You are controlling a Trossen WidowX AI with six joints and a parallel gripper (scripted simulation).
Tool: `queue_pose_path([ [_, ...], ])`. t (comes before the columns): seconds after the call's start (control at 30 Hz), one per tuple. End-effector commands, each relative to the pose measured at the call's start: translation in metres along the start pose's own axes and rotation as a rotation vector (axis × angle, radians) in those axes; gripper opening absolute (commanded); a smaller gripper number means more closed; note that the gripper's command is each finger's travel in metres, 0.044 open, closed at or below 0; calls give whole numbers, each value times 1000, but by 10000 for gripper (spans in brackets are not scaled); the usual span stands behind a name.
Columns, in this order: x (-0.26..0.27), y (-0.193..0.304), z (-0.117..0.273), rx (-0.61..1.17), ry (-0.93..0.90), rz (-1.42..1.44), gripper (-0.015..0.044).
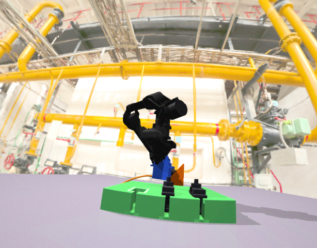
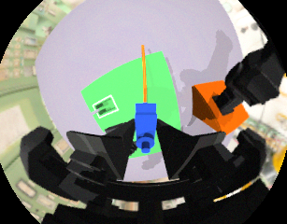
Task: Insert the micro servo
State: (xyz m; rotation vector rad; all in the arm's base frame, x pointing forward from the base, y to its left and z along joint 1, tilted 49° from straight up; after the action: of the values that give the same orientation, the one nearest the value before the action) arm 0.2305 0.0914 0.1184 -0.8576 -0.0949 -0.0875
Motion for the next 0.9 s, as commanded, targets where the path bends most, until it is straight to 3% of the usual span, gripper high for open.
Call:
queue_pose_path([
  [0.0, 5, -1, 3, 7, -10, -1, 0],
  [0.43, 14, -37, 3, 5, -10, 33, 0],
  [0.87, 14, -37, 3, 4, -11, 464, 0],
])
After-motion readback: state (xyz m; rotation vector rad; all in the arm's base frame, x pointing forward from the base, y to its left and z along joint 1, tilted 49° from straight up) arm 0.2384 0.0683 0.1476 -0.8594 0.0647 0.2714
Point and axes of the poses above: the point midway between the two fingers, 35 mm back from their tips, its own z axis back along the fingers, its own x axis across the jaws, y = z × x, the point moved 6 cm from there along z, back along the fingers, and after that the axes turned 8 degrees about z, right-handed, at the moved point
